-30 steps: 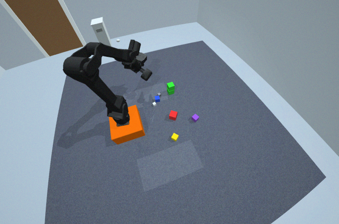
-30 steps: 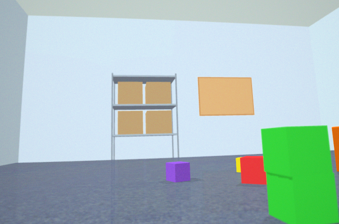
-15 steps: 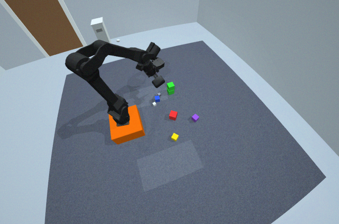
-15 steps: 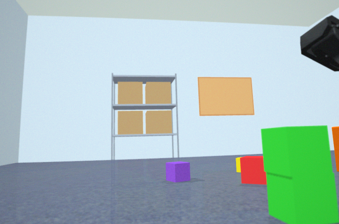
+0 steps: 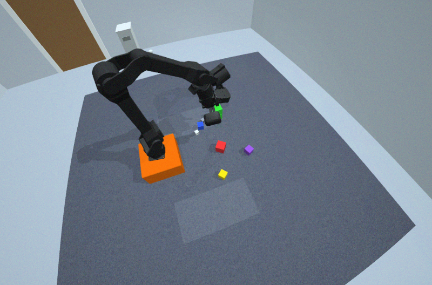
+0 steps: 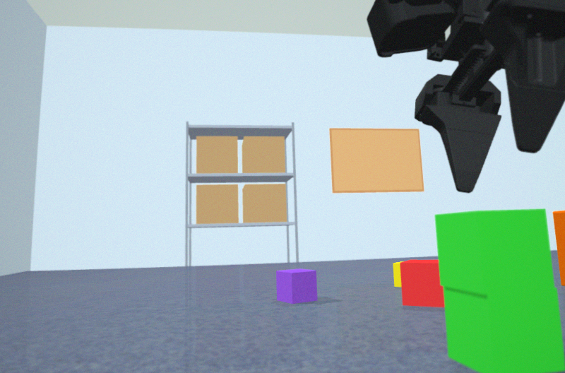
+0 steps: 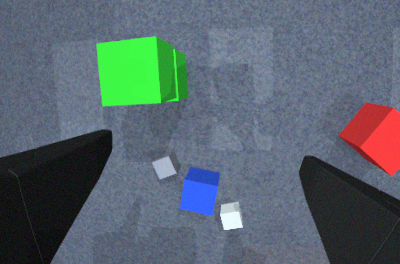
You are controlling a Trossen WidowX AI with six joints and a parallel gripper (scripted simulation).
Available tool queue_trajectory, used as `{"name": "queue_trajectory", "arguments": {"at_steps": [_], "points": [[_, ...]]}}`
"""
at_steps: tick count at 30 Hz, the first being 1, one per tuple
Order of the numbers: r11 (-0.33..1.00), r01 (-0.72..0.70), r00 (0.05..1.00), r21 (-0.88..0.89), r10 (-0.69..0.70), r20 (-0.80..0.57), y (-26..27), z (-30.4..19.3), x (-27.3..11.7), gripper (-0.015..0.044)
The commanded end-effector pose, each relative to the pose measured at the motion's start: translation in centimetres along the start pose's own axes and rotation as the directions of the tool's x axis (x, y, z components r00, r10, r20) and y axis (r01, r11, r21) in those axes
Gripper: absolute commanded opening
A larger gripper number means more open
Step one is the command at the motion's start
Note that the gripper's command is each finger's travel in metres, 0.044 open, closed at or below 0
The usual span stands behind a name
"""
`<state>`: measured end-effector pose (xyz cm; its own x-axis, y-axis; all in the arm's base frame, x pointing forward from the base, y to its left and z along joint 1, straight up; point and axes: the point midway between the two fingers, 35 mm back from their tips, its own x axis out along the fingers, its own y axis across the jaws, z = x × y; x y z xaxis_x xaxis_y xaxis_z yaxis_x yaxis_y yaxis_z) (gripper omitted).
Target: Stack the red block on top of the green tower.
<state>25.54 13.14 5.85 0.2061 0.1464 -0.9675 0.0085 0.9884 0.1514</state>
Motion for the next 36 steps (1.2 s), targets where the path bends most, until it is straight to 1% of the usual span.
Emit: {"name": "queue_trajectory", "arguments": {"at_steps": [1,9,15,22,25,30,36], "points": [[0.993,0.054,0.998,0.104,-0.051,-0.030,-2.6,0.7,-0.2,0.0440],[0.935,0.154,0.986,0.321,-0.125,-0.110,-8.3,1.7,-1.2,0.0440],[0.870,0.213,0.974,0.444,-0.152,-0.169,-11.8,1.7,-2.1,0.0440],[0.863,0.219,0.972,0.456,-0.154,-0.175,-12.6,2.0,-2.2,0.0440],[0.863,0.219,0.972,0.456,-0.154,-0.175,-12.8,1.8,-0.9,0.0440],[0.863,0.219,0.972,0.456,-0.154,-0.176,-13.2,1.0,2.4,0.0440],[0.863,0.219,0.972,0.456,-0.154,-0.176,-13.2,0.9,2.9,0.0440]]}}
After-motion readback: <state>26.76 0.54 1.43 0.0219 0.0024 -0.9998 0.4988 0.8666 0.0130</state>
